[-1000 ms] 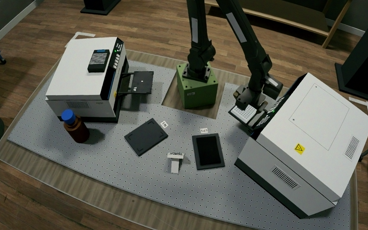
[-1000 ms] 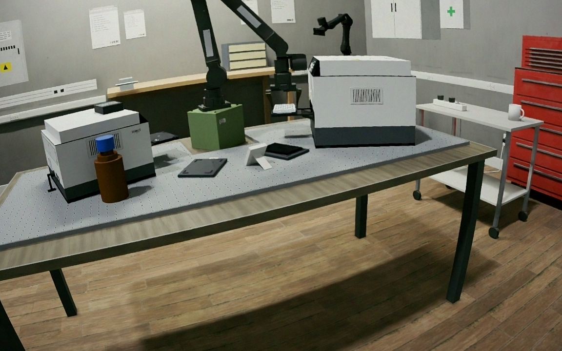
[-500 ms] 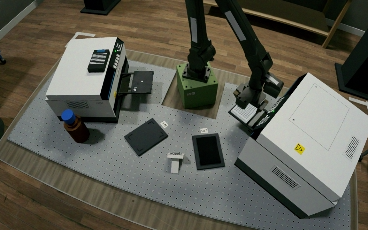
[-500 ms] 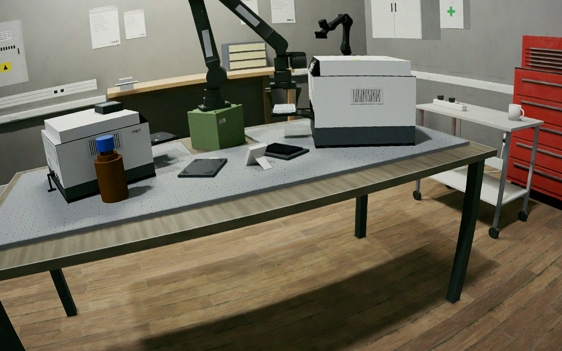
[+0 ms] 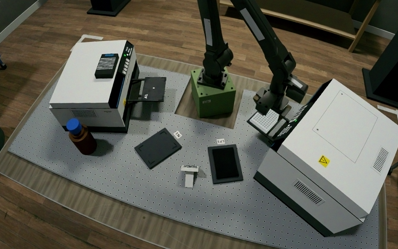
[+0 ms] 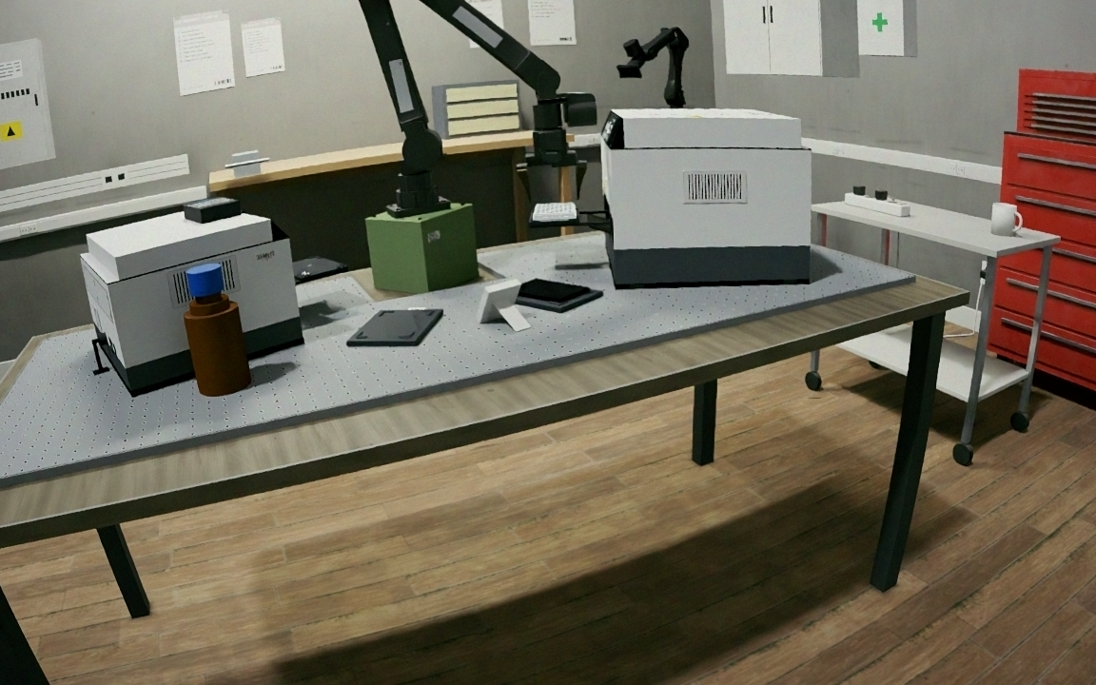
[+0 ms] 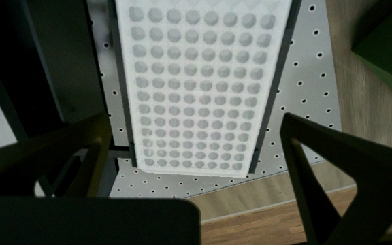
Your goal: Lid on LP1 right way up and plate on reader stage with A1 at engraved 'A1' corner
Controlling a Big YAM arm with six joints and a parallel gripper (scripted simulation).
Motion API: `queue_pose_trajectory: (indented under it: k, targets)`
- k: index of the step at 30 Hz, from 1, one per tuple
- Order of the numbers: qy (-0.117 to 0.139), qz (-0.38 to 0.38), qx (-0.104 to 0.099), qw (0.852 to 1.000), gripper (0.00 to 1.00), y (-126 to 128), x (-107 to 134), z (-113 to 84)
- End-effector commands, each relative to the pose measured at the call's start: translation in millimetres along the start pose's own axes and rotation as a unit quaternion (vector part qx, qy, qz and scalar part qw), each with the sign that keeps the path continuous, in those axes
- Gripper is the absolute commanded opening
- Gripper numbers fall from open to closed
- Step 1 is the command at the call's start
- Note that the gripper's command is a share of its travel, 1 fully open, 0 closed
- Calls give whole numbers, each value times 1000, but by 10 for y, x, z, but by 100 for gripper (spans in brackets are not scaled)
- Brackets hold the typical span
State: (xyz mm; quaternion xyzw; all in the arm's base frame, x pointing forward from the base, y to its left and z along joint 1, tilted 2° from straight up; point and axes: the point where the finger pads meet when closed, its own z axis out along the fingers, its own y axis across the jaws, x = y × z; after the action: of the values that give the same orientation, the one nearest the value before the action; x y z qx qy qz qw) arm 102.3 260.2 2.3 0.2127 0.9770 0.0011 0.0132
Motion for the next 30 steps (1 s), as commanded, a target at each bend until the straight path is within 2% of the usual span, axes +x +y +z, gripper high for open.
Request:
queue_pose_trajectory:
  k: [1, 3, 10, 13, 14, 17, 24, 30]
  targets:
    - [3, 8, -27, 1000, 100, 256, -11, -143]
    - [3, 10, -24, 1000, 100, 243, -27, -233]
    - [4, 3, -36, 999, 100, 269, 31, -555]
    - [4, 3, -35, 999, 100, 268, 34, -580]
    - [3, 2, -27, 1000, 100, 231, 37, -528]
    - [3, 0, -15, 1000, 100, 154, 41, -557]
    - [4, 1, -36, 999, 100, 253, 46, -897]
    - [4, 0, -29, 1000, 100, 240, 47, -977]
